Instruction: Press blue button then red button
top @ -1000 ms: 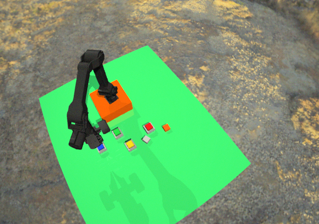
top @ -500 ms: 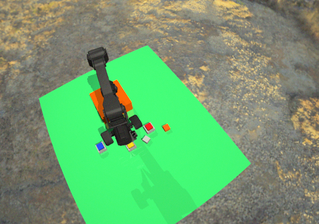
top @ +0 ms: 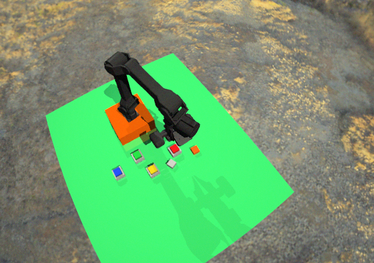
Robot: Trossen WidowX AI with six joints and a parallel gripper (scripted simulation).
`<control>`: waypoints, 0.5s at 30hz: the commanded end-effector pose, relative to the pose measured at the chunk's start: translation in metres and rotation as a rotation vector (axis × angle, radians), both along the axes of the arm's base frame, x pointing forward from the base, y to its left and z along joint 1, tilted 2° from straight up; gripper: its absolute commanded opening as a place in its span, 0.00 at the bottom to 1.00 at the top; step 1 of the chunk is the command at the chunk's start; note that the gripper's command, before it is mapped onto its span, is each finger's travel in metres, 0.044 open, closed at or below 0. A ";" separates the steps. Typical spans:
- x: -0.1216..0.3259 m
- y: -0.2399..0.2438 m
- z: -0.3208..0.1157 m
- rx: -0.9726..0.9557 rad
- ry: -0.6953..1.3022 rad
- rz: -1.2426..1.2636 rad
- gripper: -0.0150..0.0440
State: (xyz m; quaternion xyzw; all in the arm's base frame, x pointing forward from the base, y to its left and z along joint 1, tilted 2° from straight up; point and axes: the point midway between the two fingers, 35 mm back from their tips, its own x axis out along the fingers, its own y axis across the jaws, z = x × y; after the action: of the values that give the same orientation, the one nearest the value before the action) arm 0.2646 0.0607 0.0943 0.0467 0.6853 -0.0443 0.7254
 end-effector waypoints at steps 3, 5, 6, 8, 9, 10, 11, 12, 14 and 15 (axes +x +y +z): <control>0.002 0.001 -0.050 -0.005 0.001 -0.012 0.29; 0.002 0.001 -0.060 -0.006 0.002 -0.012 0.29; 0.002 0.001 -0.060 -0.006 0.002 -0.012 0.29; 0.002 0.001 -0.060 -0.006 0.002 -0.012 0.29; 0.002 0.001 -0.060 -0.006 0.002 -0.012 0.29; 0.002 0.001 -0.060 -0.006 0.002 -0.012 0.29; 0.002 0.001 -0.060 -0.006 0.002 -0.012 0.29; 0.002 0.001 -0.061 -0.006 0.002 -0.012 0.29; 0.002 0.001 -0.064 -0.006 0.002 -0.012 0.29; 0.002 0.001 -0.065 -0.006 0.002 -0.012 0.29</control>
State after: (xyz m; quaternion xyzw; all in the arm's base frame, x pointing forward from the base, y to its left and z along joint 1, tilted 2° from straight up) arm 0.2672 0.0625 0.0331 0.0490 0.6848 -0.0479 0.7255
